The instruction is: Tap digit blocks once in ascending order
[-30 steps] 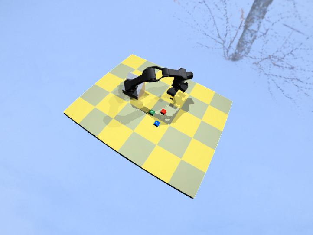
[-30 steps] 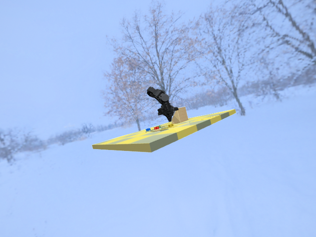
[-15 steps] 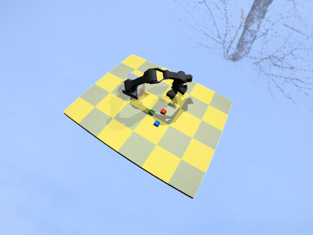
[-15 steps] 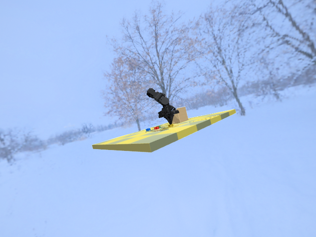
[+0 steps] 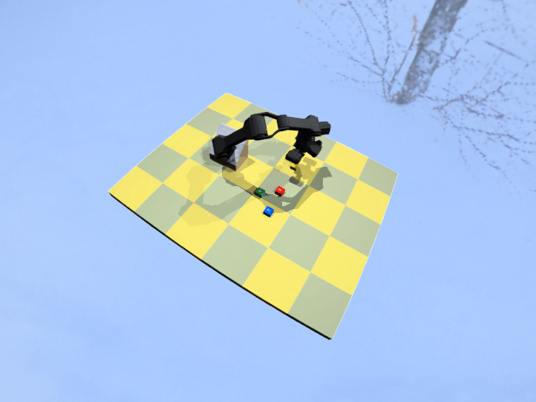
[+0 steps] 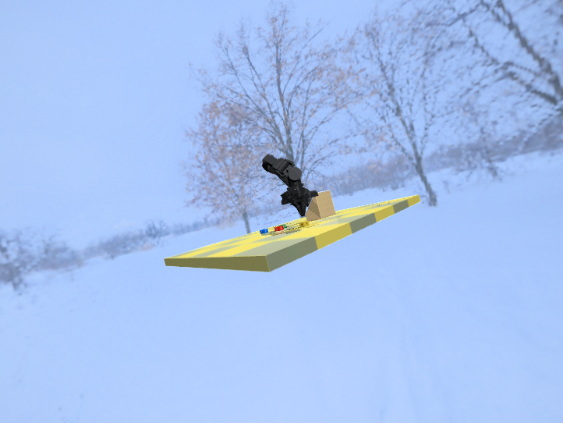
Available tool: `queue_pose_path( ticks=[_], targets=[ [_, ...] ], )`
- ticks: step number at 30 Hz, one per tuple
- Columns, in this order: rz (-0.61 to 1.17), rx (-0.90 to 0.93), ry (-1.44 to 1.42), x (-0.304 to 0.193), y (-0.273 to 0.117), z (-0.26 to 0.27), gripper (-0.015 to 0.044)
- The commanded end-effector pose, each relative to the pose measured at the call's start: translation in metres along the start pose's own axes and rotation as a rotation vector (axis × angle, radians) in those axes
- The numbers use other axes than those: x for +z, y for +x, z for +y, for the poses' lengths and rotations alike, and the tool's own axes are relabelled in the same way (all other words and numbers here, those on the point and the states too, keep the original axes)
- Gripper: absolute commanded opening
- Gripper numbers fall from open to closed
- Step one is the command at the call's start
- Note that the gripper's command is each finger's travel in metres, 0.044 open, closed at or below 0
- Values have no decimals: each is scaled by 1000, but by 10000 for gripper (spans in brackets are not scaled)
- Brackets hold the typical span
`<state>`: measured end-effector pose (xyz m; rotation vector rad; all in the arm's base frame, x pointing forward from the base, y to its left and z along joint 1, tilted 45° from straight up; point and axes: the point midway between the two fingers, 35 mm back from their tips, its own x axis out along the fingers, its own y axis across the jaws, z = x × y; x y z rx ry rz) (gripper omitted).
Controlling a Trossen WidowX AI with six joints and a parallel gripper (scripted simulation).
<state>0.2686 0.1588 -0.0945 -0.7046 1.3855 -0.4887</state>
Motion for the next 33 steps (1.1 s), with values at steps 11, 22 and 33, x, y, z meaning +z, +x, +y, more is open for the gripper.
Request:
queue_pose_path(
  ticks=[11,22,33],
  targets=[
    [-4,23,3,13,-83,-26,20],
    [-10,27,0,41,-83,-219,20],
    [-3,-2,5,22,-78,-290,20]
  ],
)
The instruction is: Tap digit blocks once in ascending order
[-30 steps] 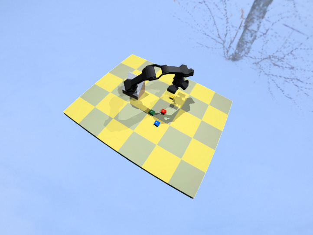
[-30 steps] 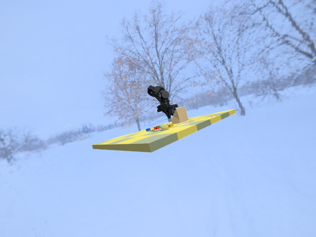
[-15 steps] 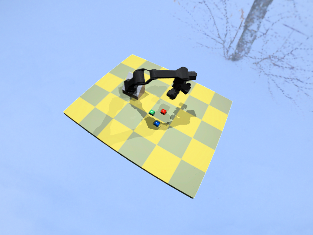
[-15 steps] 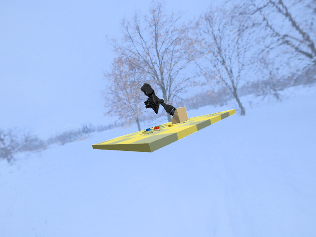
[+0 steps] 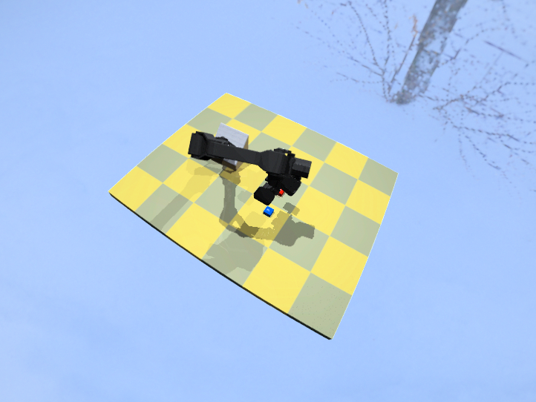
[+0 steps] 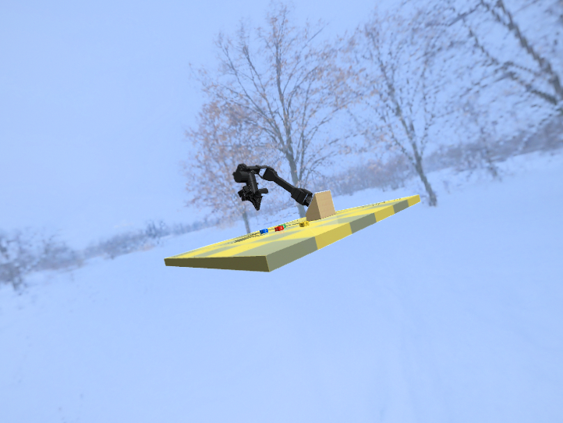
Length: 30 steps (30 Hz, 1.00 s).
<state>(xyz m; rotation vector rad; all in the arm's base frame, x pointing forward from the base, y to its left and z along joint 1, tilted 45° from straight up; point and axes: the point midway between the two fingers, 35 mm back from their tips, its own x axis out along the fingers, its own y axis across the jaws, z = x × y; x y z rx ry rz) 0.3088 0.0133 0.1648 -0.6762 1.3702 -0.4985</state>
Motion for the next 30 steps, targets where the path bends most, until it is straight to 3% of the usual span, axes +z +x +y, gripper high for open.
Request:
queue_pose_path(
  ticks=[1,8,30],
  targets=[
    [5,-9,-24,-3,3,-2,20],
    [4,-12,-23,-4,80,-4,20],
    [4,-14,-23,-4,108,-4,20]
  ],
)
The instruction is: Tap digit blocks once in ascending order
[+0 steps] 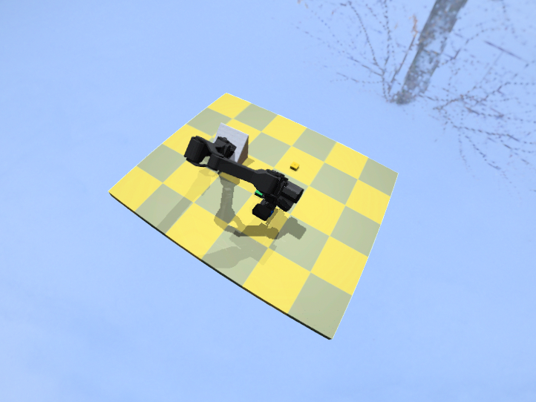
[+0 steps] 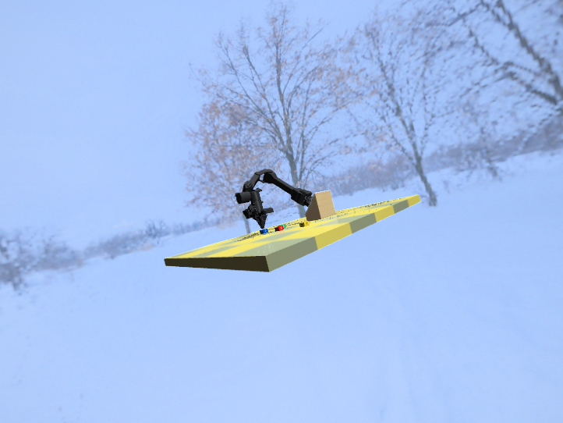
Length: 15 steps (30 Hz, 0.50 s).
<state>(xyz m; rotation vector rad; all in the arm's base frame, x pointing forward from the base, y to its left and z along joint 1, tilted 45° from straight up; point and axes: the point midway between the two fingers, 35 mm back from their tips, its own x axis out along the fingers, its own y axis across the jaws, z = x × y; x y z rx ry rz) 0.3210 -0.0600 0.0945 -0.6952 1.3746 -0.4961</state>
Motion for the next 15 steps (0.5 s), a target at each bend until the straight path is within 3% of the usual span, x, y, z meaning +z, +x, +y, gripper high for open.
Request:
queue_pose_path(
  ticks=[1,8,15],
  targets=[
    [2,-5,-7,-1,7,0,20],
    [2,-5,-7,-1,9,0,20],
    [2,-4,-7,-1,-21,1,20]
  ],
)
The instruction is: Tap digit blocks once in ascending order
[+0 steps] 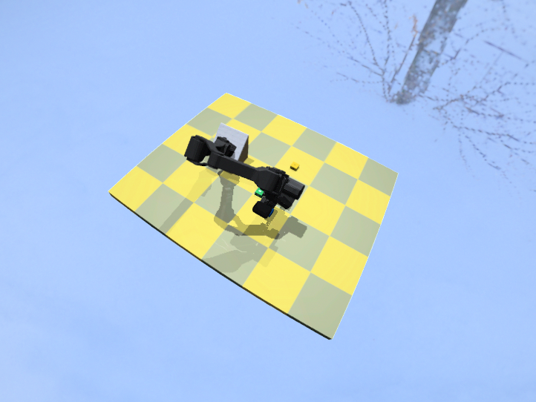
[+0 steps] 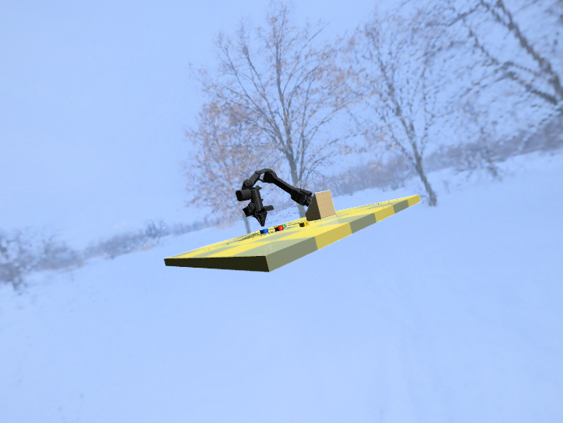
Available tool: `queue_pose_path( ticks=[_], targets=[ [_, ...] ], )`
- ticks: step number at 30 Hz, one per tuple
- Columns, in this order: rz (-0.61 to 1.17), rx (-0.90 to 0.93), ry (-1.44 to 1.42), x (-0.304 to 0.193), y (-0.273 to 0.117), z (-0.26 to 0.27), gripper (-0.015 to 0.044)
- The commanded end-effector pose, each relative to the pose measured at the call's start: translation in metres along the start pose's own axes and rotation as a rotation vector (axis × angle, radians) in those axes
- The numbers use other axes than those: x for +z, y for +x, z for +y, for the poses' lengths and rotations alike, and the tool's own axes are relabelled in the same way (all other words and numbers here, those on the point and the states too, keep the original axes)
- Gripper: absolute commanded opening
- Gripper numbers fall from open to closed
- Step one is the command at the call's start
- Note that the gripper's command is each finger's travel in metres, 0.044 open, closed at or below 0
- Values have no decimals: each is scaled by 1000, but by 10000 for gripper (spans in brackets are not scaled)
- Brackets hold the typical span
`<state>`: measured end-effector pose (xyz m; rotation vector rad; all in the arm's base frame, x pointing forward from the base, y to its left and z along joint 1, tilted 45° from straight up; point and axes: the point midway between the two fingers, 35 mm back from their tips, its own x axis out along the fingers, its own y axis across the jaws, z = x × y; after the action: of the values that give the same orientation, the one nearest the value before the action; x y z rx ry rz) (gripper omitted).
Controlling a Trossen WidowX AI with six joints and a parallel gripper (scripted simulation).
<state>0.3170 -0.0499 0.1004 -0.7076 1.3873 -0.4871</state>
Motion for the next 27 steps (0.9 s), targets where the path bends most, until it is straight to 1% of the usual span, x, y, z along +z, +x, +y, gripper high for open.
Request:
queue_pose_path(
  ticks=[1,3,5,9,13,15,16,23,27],
  targets=[
    [-5,-5,10,1,-9,-3,20],
    [-9,3,5,3,-11,4,72],
    [-19,24,-10,10,-17,22,125],
    [-38,88,-63,21,-42,91,230],
    [-34,110,-75,21,-57,139,335],
    [-27,112,-67,17,-65,171,387],
    [-22,111,-63,14,-69,188,400],
    [-1,61,-20,-32,-90,294,400],
    [-3,22,5,-60,-92,331,400]
  ],
)
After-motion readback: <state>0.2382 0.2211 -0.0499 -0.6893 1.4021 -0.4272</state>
